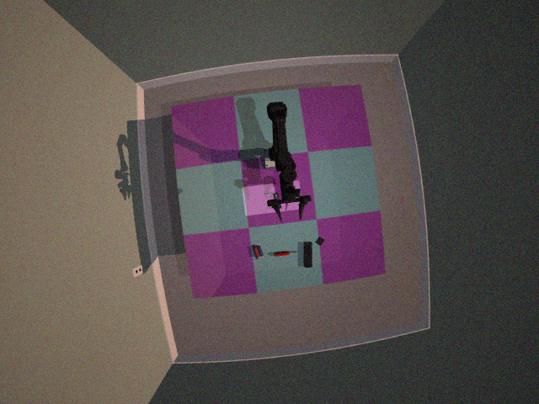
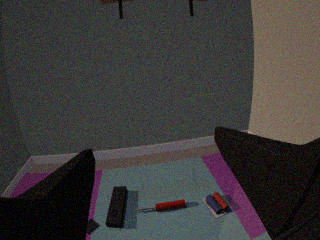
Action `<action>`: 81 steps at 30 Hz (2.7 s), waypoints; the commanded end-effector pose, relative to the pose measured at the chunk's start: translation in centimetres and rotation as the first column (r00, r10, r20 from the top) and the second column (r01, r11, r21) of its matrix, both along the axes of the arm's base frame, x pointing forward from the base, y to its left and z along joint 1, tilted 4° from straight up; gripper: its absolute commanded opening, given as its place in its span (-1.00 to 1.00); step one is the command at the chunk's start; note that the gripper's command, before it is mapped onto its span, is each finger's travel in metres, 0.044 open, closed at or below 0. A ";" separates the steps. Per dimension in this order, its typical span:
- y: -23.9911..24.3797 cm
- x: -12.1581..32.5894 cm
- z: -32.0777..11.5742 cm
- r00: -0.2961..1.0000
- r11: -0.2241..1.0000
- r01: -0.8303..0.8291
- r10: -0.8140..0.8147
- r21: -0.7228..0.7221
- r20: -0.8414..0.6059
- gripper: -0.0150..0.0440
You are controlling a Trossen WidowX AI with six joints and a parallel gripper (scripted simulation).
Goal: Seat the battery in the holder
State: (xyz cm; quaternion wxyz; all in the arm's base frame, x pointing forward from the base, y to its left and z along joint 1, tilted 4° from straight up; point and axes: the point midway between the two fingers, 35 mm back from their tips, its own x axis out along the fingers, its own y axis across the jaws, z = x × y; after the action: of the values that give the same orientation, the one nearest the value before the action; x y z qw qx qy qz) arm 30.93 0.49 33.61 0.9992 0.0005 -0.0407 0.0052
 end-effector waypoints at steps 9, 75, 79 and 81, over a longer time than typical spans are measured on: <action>4.6 0.4 -16.7 0.749 0.990 -0.058 0.129 0.130 -0.650 0.29; 6.9 -10.6 -34.7 -0.004 0.998 0.035 0.047 0.046 -0.999 -0.24; 6.9 -10.6 -34.7 -0.004 0.998 0.035 0.047 0.046 -0.999 -0.25; 6.9 -10.6 -34.7 -0.004 0.998 0.035 0.047 0.046 -0.999 -0.25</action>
State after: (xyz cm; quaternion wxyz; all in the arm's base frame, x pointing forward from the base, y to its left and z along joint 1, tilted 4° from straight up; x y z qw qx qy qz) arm 20.35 7.38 -1.08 0.7333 0.0312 0.6791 0.0076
